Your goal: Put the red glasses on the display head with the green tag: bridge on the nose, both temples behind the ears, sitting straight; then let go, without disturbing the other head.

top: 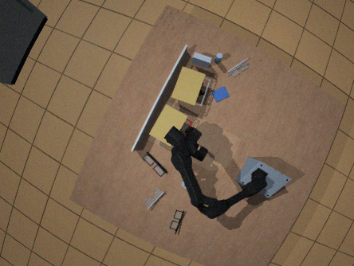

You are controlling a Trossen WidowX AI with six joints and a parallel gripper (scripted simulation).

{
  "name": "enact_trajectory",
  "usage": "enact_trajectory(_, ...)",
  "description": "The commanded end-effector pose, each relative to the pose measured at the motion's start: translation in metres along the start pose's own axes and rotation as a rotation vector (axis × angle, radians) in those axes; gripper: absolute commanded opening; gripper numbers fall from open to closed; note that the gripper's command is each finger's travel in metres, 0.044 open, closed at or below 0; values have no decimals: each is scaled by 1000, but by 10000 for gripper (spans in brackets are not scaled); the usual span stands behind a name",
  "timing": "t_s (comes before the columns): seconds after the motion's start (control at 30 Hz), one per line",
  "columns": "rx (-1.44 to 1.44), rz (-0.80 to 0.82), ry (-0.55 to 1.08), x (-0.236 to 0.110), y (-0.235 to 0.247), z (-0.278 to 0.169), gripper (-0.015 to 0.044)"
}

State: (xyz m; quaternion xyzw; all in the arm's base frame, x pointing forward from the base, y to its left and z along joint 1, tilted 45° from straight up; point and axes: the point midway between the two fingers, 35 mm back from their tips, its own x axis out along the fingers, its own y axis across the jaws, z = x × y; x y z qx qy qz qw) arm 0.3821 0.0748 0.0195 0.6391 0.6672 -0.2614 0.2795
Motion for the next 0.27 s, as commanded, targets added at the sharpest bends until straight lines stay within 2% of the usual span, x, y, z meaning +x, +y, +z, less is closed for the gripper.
enact_trajectory(0.0,-3,-4,-3,0,-8,1,108)
enact_trajectory(0.23,-2,-5,-4,-10,-28,1,108)
